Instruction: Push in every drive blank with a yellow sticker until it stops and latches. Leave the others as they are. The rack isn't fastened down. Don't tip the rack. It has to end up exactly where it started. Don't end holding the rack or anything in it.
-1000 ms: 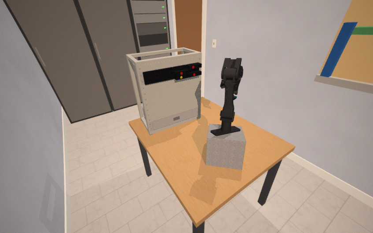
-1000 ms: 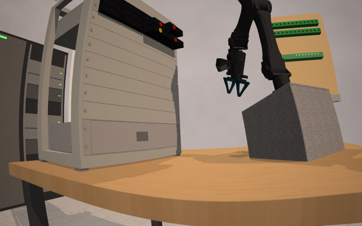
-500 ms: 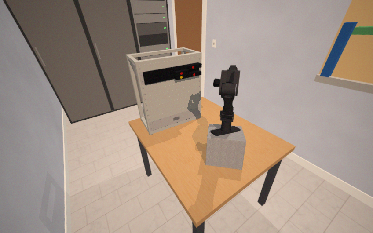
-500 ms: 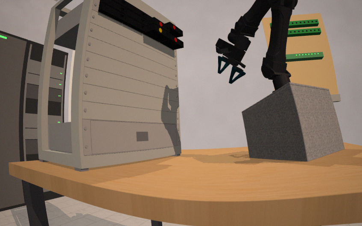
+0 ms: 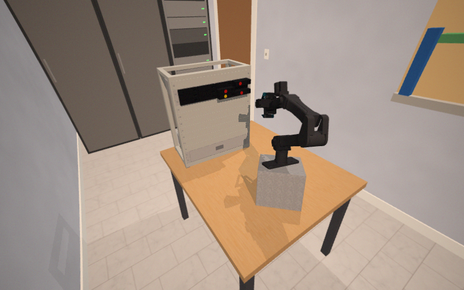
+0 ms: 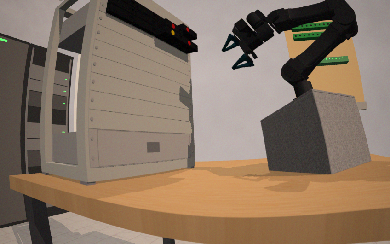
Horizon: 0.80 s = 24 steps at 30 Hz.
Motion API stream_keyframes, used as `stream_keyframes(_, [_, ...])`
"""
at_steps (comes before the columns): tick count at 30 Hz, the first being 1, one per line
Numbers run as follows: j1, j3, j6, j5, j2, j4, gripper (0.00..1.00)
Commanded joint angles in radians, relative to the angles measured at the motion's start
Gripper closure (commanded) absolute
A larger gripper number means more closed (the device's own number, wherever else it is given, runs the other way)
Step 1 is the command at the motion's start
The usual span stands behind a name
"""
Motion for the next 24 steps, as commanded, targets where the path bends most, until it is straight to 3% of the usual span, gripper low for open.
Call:
stream_keyframes(1, [0.128, -0.026, 0.041, 0.166, -0.047, 0.03, 0.0])
stream_keyframes(5, [0.316, -0.042, 0.054, 0.314, -0.083, 0.065, 0.0])
stream_keyframes(11, [0.637, -0.067, 0.02, 0.58, -0.066, 0.139, 0.0])
stream_keyframes(12, [0.668, -0.068, 0.022, 0.621, -0.063, 0.142, 0.0])
stream_keyframes(14, [0.668, -0.068, 0.022, 0.621, -0.063, 0.142, 0.0])
stream_keyframes(15, [0.731, -0.071, 0.027, 0.704, -0.056, 0.15, 0.0])
stream_keyframes(24, [1.116, -0.119, -0.114, 1.009, -0.024, 0.36, 0.0])
